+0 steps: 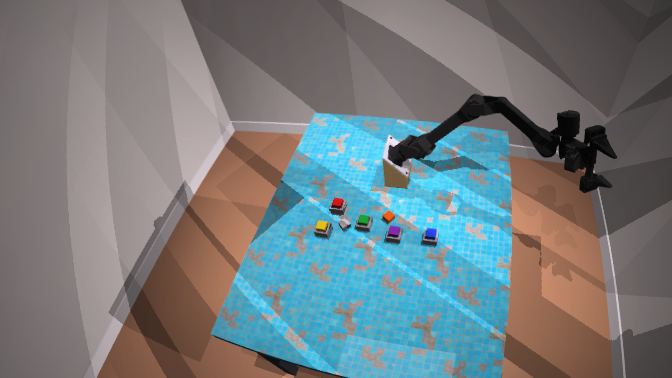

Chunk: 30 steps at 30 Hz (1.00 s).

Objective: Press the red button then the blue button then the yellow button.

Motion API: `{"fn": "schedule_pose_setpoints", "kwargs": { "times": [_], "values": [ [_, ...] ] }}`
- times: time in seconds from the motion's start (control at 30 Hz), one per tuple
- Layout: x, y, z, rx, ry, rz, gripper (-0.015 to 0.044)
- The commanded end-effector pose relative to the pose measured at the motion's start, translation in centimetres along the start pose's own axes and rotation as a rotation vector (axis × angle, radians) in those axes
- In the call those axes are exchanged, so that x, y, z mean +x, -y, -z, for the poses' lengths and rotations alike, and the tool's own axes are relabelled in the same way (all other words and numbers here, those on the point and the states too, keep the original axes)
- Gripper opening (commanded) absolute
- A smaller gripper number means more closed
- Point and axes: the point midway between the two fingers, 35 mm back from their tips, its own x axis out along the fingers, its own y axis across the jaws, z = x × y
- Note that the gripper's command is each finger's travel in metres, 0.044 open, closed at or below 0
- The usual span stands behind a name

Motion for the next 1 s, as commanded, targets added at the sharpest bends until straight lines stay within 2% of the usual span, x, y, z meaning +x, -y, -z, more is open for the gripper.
{"fn": "schedule_pose_setpoints", "kwargs": {
  "times": [0.0,0.23,0.5,0.73,0.97],
  "values": [
    [2.4,5.7,-3.1,-0.394,-0.005,0.058,0.04],
    [5.9,12.8,-10.9,-0.936,0.005,0.203,0.04],
    [8.2,17.9,-22.2,-1.412,0.013,0.433,0.04],
    [8.3,20.1,-33.2,-1.733,0.002,0.694,0.04],
    [6.4,20.2,-44.5,-1.956,-0.041,1.007,0.04]
  ]
}}
